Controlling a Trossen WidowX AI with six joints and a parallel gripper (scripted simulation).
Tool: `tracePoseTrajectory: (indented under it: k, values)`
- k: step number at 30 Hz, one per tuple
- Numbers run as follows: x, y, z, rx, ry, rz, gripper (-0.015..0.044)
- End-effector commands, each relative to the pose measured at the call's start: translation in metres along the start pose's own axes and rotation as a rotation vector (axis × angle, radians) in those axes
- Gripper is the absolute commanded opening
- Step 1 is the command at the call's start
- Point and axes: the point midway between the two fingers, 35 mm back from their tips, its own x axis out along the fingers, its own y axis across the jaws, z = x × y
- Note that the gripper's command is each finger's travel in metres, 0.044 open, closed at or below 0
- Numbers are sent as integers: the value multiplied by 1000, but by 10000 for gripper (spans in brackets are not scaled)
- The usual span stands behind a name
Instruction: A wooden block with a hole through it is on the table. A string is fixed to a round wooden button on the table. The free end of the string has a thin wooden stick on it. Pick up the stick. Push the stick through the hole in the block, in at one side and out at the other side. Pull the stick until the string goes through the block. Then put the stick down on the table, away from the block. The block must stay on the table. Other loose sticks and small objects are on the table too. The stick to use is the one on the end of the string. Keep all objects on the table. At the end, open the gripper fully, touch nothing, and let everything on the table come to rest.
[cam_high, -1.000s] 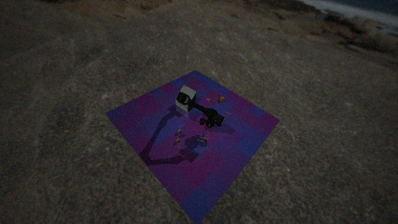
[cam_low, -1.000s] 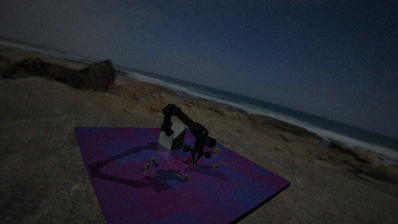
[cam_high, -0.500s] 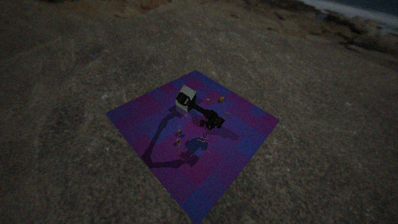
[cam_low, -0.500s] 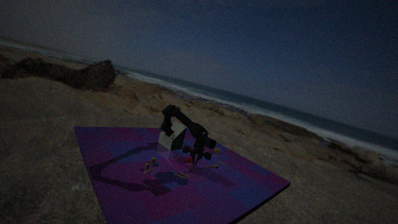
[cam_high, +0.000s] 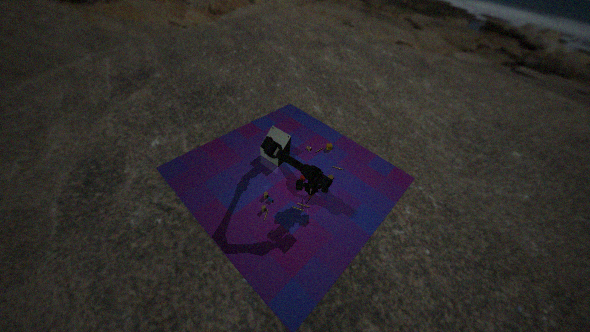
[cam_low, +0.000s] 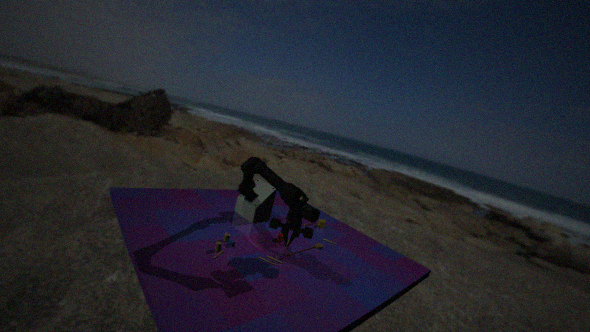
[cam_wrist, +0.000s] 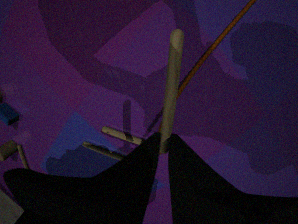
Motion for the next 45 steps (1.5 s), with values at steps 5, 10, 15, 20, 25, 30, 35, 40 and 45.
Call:
tracePoseTrajectory:
  k: [5, 10, 15, 20, 25, 30, 35, 40, 45]
  values:
    - [2, 0, -10, -6, 3, 5, 0]
    - [2, 0, -17, -7, 5, 5, 0]
    - [2, 1, -23, -8, 6, 6, 0]
    - [2, 1, -24, -8, 11, 6, 0]
    - [5, 4, -22, -8, 10, 6, 0]
    - [10, 8, -21, -8, 10, 6, 0]
    - [14, 12, -19, -8, 9, 6, 0]
    - [18, 16, -17, -9, 9, 6, 0]
    - [22, 20, -15, -9, 8, 7, 0]
